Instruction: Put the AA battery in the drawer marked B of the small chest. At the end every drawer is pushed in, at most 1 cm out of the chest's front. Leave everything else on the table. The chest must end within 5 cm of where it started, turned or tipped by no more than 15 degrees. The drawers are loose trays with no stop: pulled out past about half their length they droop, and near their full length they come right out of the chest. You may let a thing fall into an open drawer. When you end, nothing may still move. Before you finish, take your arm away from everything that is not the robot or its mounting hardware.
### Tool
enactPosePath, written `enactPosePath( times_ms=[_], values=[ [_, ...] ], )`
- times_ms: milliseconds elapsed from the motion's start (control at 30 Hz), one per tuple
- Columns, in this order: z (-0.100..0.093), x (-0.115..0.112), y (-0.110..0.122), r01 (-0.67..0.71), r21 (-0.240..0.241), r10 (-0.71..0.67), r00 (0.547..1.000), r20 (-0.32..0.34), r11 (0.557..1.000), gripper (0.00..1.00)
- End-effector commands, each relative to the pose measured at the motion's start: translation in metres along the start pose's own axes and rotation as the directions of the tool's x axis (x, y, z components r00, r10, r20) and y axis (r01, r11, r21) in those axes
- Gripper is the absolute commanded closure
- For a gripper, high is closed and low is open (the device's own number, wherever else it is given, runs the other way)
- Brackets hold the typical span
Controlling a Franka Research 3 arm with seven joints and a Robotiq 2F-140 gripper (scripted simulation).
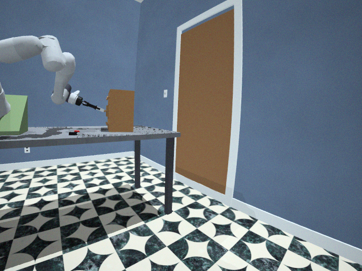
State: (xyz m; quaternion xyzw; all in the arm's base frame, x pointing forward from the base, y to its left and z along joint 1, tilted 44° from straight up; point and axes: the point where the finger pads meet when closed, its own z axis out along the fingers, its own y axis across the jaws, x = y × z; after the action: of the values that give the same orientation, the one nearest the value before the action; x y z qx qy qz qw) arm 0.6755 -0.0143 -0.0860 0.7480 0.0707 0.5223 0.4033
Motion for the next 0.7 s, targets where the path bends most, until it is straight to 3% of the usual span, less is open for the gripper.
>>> enactPosePath(
  times_ms=[0, 667],
  values=[
    [0.005, 0.0014, -0.0005, 0.013, 0.005, -0.013, 1.0, 0.0, 1.0, 1.0],
    [0.0148, 0.0049, -0.0006, 0.013, 0.005, -0.013, 1.0, 0.0, 1.0, 1.0]
  ],
)
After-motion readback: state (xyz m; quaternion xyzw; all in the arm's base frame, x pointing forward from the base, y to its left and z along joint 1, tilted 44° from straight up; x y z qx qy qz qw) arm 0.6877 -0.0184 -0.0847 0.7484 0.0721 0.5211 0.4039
